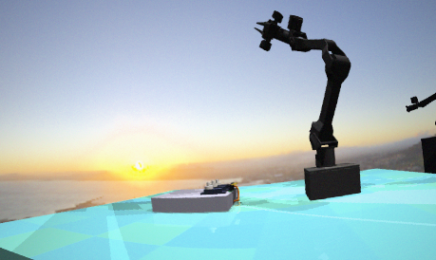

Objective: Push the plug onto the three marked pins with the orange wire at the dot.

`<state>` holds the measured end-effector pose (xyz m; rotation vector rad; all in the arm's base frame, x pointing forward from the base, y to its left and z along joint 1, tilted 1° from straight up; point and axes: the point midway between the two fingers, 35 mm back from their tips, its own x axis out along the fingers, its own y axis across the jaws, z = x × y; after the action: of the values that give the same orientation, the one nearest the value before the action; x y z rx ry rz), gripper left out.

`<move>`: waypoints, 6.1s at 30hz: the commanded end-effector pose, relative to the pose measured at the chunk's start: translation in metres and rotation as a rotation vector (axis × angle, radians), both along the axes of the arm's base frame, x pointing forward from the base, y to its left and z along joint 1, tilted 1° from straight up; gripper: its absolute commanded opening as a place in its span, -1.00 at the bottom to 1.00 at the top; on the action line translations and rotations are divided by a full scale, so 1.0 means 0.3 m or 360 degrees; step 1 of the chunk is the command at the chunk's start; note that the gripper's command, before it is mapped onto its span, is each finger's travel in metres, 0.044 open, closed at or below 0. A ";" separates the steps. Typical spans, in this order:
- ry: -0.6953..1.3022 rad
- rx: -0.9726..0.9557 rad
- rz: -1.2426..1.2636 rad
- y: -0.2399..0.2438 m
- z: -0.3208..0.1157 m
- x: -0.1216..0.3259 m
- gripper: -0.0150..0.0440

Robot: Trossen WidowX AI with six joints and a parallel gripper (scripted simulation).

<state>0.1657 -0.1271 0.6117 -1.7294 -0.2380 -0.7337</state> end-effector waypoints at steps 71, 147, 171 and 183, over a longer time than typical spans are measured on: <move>0.0225 0.2481 0.1247 0.348 -0.830 0.486 -0.10; 0.2982 0.0050 0.0259 0.057 -1.701 0.864 -0.10; 0.3469 -0.0637 0.0789 -0.022 -1.926 0.811 -0.10; 0.3469 -0.0637 0.0789 -0.021 -2.003 0.812 -0.10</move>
<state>0.4096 -0.1340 0.0136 -1.7675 0.7278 1.7260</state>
